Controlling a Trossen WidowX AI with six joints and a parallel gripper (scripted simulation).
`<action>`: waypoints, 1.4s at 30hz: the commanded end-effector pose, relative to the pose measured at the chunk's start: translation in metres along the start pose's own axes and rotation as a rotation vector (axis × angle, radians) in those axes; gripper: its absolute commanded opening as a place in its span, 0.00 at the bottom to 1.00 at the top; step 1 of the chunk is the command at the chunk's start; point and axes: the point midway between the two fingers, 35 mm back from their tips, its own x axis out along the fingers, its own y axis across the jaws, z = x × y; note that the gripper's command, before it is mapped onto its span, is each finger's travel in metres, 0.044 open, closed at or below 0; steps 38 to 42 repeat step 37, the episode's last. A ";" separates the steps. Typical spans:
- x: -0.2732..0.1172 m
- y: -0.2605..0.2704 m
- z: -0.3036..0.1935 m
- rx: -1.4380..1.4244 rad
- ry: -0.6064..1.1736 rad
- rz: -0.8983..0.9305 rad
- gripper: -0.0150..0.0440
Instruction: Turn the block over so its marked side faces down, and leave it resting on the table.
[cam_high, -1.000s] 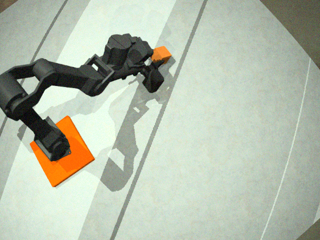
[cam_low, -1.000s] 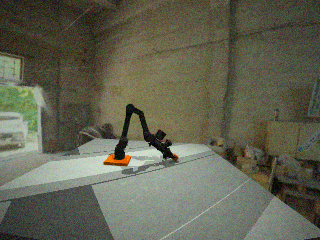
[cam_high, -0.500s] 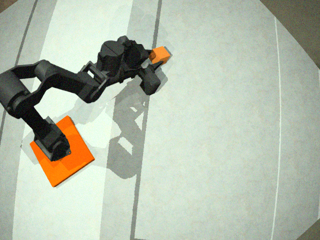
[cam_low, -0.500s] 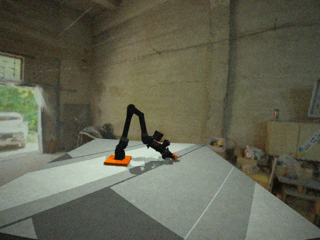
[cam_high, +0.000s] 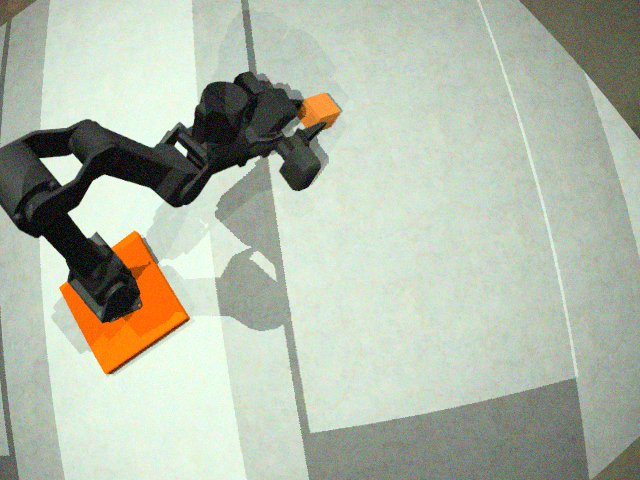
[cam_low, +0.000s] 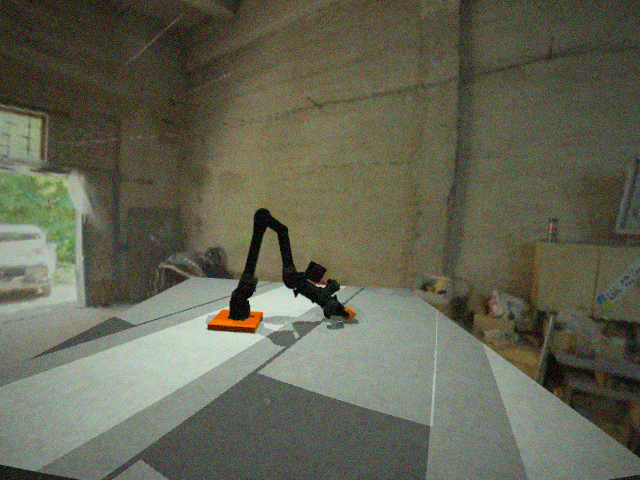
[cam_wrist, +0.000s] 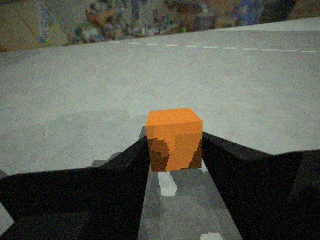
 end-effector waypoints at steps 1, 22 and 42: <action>0.000 0.000 0.001 -0.004 -0.004 -0.004 0.65; 0.000 0.000 0.001 -0.004 -0.004 -0.004 1.00; 0.000 0.000 0.001 -0.004 -0.004 -0.004 1.00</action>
